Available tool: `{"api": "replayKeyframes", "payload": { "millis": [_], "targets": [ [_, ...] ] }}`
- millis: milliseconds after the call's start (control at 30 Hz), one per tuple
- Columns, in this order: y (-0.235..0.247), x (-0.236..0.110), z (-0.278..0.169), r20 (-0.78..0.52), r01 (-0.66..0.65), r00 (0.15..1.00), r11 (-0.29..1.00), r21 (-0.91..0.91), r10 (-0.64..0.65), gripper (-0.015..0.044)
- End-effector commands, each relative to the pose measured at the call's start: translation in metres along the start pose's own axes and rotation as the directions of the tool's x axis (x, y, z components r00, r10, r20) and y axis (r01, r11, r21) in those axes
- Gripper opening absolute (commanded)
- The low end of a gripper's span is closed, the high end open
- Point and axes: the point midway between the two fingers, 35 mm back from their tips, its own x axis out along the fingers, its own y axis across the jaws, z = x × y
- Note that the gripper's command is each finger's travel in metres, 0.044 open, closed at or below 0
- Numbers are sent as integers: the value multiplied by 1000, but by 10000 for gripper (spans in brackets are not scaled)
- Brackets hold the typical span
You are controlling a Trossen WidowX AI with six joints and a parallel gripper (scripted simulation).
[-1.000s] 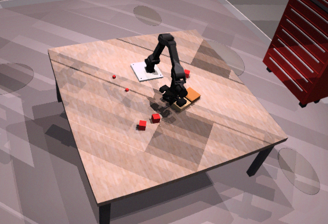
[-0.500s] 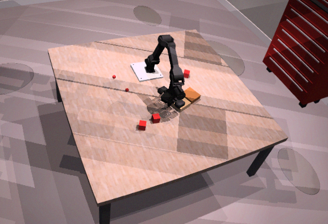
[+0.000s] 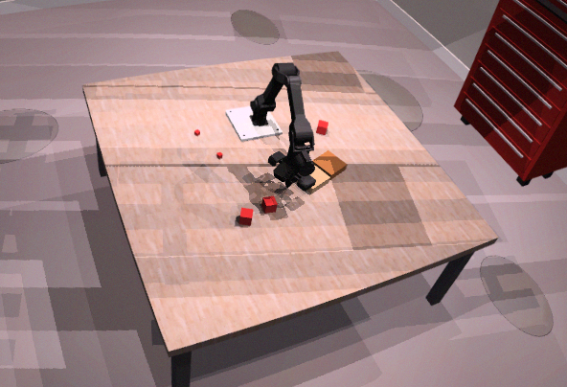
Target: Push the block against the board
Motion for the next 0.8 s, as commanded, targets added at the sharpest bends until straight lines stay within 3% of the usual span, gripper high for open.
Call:
{"api": "replayKeyframes", "payload": {
  "millis": [0, 133, 300, 767],
  "targets": [
    [0, 1, 8, -4, 1, 1000, 1000, -2, -1, 0],
    [0, -3, 7, 1, 0, 1000, 1000, 0, 0, 0],
    [0, -54, 7, -4, 1, 1000, 1000, -2, -1, 0],
    [19, -52, -23, -7, -1, 1000, 1000, -1, 1, 0]
  ]
}}
